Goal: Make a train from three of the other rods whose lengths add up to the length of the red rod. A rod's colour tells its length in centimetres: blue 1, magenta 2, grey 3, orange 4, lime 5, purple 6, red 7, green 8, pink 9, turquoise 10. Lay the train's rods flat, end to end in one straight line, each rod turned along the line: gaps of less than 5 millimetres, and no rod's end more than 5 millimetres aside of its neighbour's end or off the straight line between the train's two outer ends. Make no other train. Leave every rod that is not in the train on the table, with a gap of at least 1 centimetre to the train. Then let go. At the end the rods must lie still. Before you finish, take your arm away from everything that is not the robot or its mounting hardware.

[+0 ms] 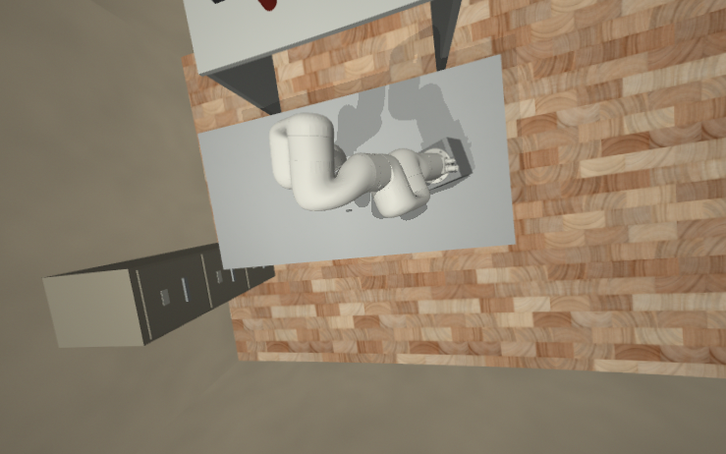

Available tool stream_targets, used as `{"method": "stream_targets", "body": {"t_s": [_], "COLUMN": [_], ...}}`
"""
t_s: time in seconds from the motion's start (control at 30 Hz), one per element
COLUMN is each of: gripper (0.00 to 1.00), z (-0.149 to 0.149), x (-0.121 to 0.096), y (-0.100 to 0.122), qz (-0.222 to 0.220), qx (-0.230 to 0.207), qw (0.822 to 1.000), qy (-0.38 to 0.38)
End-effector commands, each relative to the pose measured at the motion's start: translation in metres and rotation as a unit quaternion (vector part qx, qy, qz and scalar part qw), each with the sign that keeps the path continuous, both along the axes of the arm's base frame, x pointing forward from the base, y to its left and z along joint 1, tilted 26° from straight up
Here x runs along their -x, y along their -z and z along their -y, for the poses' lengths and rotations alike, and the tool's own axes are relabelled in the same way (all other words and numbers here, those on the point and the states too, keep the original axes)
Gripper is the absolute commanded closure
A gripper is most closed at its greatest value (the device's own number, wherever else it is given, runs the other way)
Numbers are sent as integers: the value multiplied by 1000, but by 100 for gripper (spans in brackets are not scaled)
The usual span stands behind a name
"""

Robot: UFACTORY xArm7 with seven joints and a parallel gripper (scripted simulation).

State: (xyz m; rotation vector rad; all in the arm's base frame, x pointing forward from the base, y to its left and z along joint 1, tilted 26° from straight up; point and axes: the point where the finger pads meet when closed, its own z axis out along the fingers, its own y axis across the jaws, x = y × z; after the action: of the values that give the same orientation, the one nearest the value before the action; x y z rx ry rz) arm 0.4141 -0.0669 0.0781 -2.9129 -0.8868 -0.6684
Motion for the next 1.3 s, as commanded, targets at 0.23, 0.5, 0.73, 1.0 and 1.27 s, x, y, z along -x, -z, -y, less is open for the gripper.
{"method": "stream_targets", "body": {"t_s": [0.23,0.5,0.73,1.0,1.27], "gripper": [96,96,96,96,96], "z": [2,1,-2,-7,-10], "x": [-1,-4,-10,-25,-33], "y": [-1,7,21,53,72], "qz": [6,6,6,6,6], "qx": [-5,-5,-5,-5,-5], "qw": [1000,1000,1000,1000,1000], "qy": [5,5,5,5,5]}}
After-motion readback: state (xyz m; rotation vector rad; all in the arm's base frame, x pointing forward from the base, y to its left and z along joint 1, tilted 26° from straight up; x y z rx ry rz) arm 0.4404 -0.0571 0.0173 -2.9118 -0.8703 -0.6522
